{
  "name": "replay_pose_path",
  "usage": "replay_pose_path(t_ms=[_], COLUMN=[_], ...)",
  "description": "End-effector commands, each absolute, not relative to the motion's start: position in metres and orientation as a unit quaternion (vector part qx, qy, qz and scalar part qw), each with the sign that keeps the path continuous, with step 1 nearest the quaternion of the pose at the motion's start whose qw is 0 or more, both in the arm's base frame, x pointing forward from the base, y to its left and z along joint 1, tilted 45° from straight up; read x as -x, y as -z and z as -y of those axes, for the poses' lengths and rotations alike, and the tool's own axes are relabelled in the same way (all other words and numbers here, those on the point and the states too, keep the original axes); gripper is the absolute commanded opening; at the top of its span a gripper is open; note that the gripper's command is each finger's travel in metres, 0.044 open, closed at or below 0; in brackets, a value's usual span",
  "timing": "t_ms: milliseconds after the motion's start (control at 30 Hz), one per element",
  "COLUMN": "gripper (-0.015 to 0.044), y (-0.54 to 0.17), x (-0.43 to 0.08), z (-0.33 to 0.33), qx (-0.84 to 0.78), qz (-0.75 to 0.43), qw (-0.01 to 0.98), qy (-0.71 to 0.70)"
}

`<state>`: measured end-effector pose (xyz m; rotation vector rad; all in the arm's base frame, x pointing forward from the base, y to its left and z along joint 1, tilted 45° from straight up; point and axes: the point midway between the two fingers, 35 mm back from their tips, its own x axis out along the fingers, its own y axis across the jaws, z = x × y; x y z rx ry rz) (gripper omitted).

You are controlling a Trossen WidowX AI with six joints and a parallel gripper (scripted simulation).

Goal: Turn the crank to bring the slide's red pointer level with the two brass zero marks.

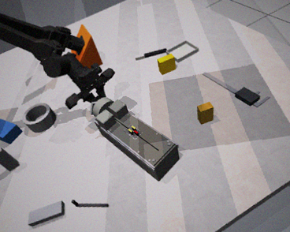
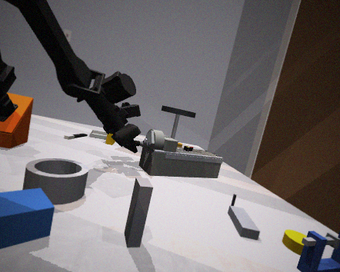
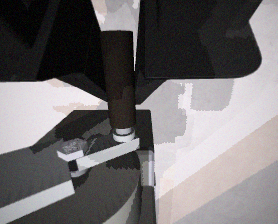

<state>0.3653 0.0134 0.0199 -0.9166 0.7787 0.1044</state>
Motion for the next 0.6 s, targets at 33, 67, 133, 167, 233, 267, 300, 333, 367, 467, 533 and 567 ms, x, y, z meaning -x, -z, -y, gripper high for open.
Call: replay_pose_path(t_ms=[33,67,133,167,233,267,300,333,367,467,533,567], gripper=[0.0,0.0,0.0,0.0,0.0,0.0,0.0,0.0,0.0,0.0,0.0,0.0], y=[-0.018,-0.018,-0.018,-0.018,-0.019,-0.019,-0.02,-0.02,-0.02,-0.022,-0.023,-0.023], x=[-0.369,-0.369,-0.37,-0.371,-0.372,-0.372,-0.373,-0.373,-0.374,-0.375,-0.375,-0.376], z=[-0.004,-0.002,0.001,0.002,0.004,0.005,0.006,0.007,0.008,0.01,0.011,0.012], qx=[0.431,0.431,0.431,0.431,0.431,0.431,0.431,0.431,0.431,0.431,0.431,0.432], qz=[-0.368,-0.368,-0.368,-0.368,-0.368,-0.368,-0.368,-0.368,-0.368,-0.368,-0.368,-0.368], qw=[0.822,0.822,0.822,0.822,0.822,0.822,0.822,0.822,0.822,0.822,0.822,0.822], qy=[-0.048,-0.048,-0.048,-0.048,-0.048,-0.048,-0.048,-0.048,-0.048,-0.048,-0.048,-0.048])
